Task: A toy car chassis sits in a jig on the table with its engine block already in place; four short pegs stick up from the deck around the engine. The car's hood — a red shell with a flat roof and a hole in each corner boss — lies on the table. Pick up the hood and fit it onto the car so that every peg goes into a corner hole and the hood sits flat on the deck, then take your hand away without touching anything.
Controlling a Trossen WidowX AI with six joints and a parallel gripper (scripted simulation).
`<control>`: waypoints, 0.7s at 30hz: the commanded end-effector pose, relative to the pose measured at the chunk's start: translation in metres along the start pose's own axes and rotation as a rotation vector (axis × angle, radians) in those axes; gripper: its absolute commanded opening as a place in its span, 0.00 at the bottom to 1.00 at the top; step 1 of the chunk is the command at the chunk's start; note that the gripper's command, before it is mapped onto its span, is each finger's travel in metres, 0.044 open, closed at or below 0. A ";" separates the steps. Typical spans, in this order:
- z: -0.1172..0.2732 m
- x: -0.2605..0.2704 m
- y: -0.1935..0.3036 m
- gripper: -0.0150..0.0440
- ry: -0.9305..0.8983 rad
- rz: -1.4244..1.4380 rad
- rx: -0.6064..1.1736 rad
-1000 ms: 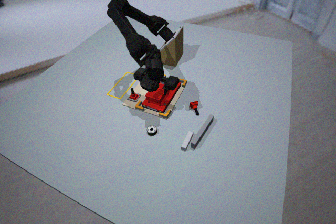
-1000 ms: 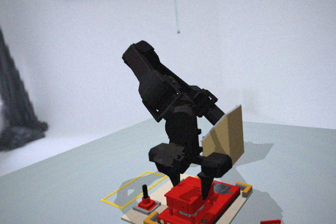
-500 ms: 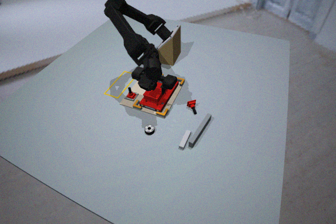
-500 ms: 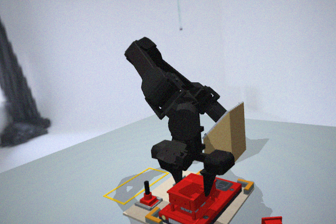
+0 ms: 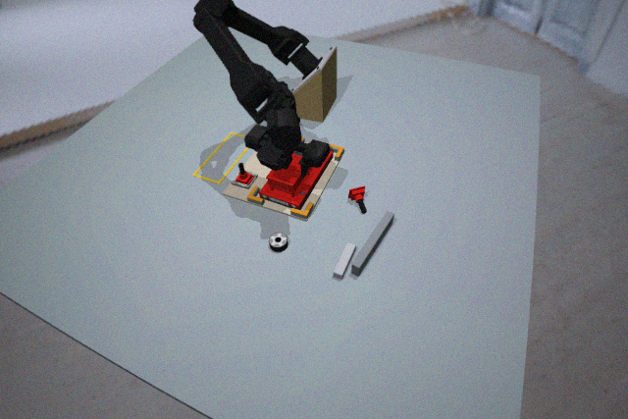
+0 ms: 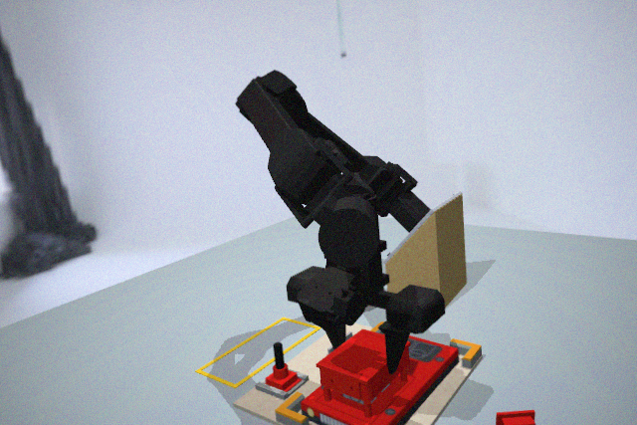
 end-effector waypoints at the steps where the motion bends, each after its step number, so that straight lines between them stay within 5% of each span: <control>1: -0.002 0.000 0.000 0.25 0.003 0.004 -0.001; 21: -0.011 -0.001 0.000 0.25 0.004 0.004 -0.001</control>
Point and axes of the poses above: the point midway between the two fingers, 35 mm back from their tips, its own z axis back along the fingers, its own x axis across the jaws, y = z × x, the point moved 1 cm from there along z, back along the fingers, and after that the axes turned 15 degrees about z, right-handed, at the moved point
